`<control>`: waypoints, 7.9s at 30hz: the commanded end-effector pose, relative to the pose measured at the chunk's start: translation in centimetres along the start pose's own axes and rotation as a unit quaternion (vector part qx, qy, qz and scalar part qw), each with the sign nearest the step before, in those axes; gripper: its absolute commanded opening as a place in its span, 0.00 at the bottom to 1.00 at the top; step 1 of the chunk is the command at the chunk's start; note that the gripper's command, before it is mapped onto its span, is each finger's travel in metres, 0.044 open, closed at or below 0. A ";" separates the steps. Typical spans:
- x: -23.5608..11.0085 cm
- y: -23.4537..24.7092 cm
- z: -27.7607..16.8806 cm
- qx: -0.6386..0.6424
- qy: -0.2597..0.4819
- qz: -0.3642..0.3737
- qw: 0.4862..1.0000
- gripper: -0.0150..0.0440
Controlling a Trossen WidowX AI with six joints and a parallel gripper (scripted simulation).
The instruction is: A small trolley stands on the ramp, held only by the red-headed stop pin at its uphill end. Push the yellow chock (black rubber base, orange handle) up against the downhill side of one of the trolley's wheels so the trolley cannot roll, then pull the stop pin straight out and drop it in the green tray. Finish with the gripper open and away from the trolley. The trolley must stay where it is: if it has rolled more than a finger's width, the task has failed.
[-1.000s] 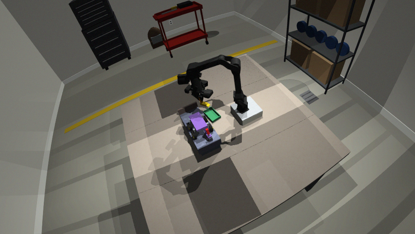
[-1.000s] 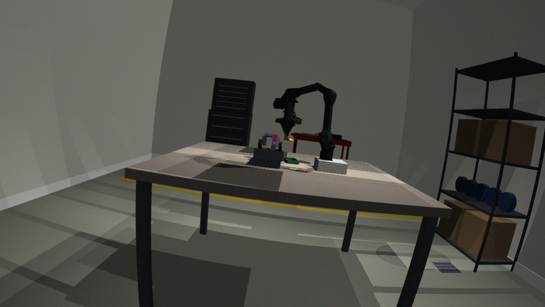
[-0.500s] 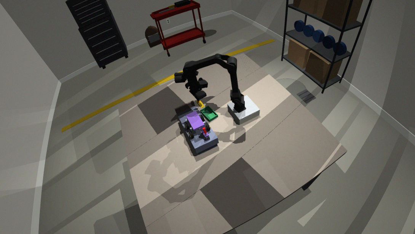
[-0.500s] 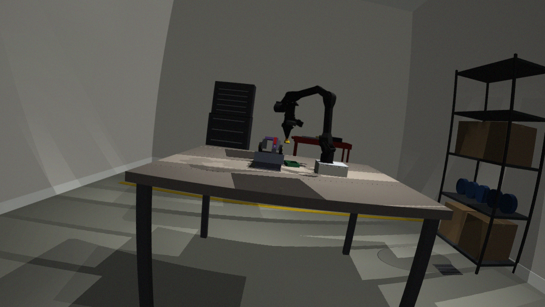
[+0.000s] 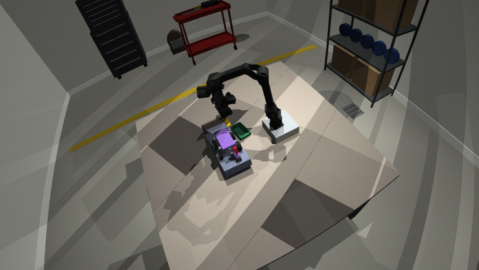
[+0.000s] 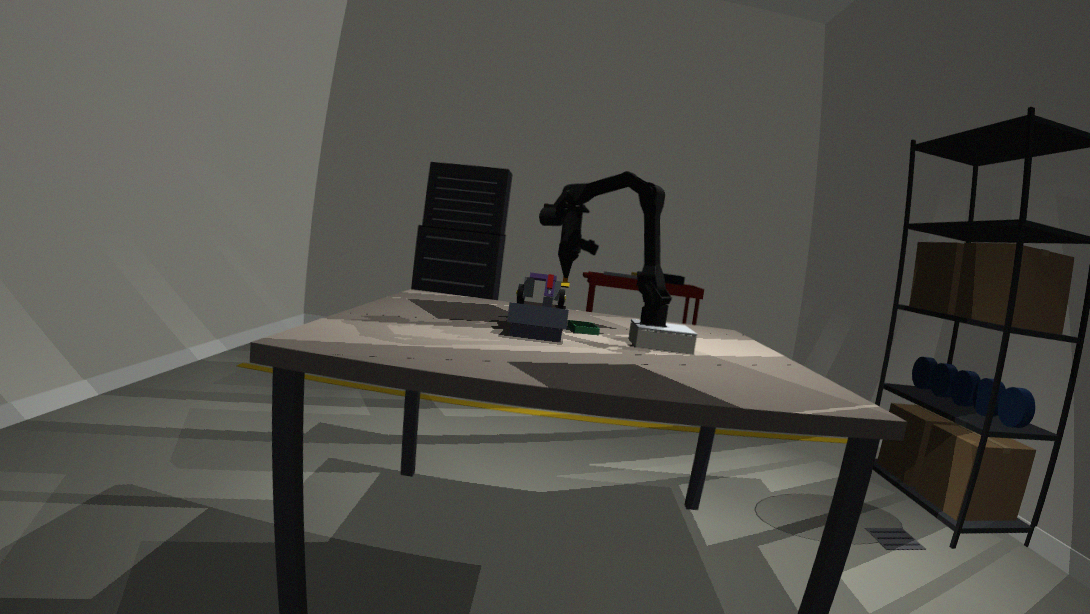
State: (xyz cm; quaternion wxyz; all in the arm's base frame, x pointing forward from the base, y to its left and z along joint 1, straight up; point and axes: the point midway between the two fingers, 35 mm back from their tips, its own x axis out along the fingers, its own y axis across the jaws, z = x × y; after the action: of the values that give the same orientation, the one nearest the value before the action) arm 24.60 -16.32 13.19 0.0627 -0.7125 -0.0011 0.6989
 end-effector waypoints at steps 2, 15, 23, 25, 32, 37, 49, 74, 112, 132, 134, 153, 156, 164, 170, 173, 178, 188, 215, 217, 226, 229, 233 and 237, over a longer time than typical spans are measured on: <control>0.0 0.0 -0.6 0.003 0.004 -0.001 1.000 0.25; 3.6 0.1 -0.6 0.003 0.004 -0.001 1.000 0.25; 5.9 0.0 -0.7 0.003 0.004 -0.001 1.000 0.25; 6.3 0.0 -0.7 0.003 0.004 -0.001 1.000 0.25; 6.3 -0.3 -0.6 0.003 0.004 -0.001 1.000 0.25; 6.3 -0.8 -0.6 0.003 0.004 -0.001 1.000 0.25; 6.4 -2.1 -0.5 0.003 0.004 -0.002 1.000 0.25; 6.4 -3.7 -0.3 0.002 0.002 0.000 1.000 0.25; 0.3 -3.7 -1.6 -0.019 0.036 0.028 0.999 0.62; -2.0 -19.7 -4.9 -0.617 0.073 -0.046 0.782 0.58; -2.2 -21.5 -4.6 -0.668 0.076 -0.059 0.738 0.58; -0.7 -23.1 -4.4 -0.702 0.079 -0.068 0.704 0.58; -0.3 -23.2 -4.4 -0.702 0.079 -0.068 0.704 0.58; 0.6 -23.5 -4.3 -0.702 0.079 -0.068 0.704 0.58; 1.3 -23.6 -4.4 -0.702 0.079 -0.068 0.704 0.58; 1.8 -23.7 -4.4 -0.702 0.079 -0.068 0.704 0.58; 2.5 -23.8 -4.4 -0.702 0.079 -0.068 0.704 0.58; 3.9 -24.1 -4.4 -0.702 0.079 -0.068 0.704 0.58; 3.6 -24.1 -4.3 -0.702 0.079 -0.068 0.704 0.25; 3.4 -24.1 -4.3 -0.702 0.079 -0.068 0.704 0.25; 2.7 -24.0 -4.2 -0.702 0.079 -0.068 0.704 0.25; 2.4 -23.9 -4.2 -0.702 0.079 -0.068 0.704 0.25; 2.1 -23.9 -4.2 -0.702 0.079 -0.068 0.704 0.25; 1.7 -23.8 -4.2 -0.702 0.079 -0.068 0.704 0.25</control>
State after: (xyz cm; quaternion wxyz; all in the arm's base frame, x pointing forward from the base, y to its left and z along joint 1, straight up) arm 30.87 7.08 13.30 -0.4077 -0.6002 -0.5333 0.4349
